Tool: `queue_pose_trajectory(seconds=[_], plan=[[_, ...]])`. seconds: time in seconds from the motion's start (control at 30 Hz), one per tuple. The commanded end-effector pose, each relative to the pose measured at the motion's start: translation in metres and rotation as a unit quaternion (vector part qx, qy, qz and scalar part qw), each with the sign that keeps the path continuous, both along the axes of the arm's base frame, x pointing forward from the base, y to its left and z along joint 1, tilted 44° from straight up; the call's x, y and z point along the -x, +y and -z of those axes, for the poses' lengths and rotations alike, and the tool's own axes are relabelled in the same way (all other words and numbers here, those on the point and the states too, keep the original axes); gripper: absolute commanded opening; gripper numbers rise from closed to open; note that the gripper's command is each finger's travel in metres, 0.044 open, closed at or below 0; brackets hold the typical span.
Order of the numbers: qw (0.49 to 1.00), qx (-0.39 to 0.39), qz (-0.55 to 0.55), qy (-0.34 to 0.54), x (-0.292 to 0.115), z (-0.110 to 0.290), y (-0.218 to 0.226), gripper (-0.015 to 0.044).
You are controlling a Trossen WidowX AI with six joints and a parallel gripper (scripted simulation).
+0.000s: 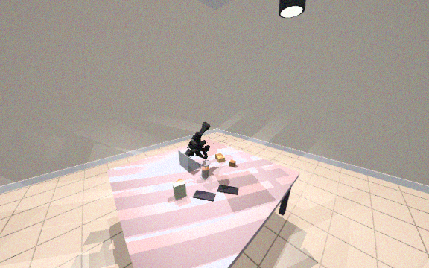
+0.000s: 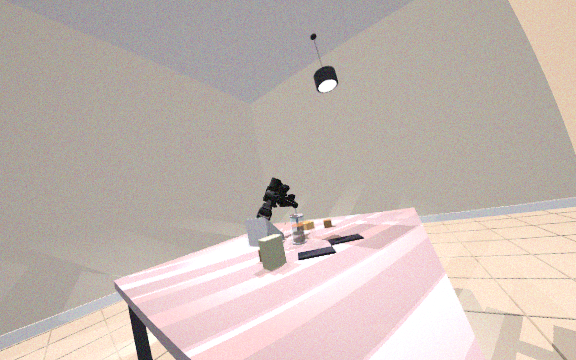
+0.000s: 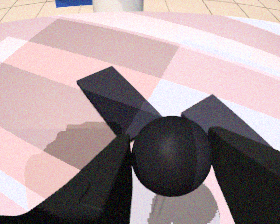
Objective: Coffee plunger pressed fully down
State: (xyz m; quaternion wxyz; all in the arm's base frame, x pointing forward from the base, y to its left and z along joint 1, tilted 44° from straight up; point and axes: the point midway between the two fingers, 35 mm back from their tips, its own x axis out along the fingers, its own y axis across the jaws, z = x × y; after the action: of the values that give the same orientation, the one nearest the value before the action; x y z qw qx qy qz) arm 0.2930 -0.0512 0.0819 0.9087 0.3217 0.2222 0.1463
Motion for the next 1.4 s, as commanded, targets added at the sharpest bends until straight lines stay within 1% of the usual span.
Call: queue_pose_trajectory(seconds=[0.0,0.33,1.37], plan=[[0.999,-0.023,-0.013,0.027,0.0048,0.0168,0.0164,0.0128],[0.999,-0.023,-0.014,0.027,-0.0016,0.0171,0.015,0.0128],[0.999,-0.022,-0.014,0.026,-0.0045,0.019,0.011,0.0128]])
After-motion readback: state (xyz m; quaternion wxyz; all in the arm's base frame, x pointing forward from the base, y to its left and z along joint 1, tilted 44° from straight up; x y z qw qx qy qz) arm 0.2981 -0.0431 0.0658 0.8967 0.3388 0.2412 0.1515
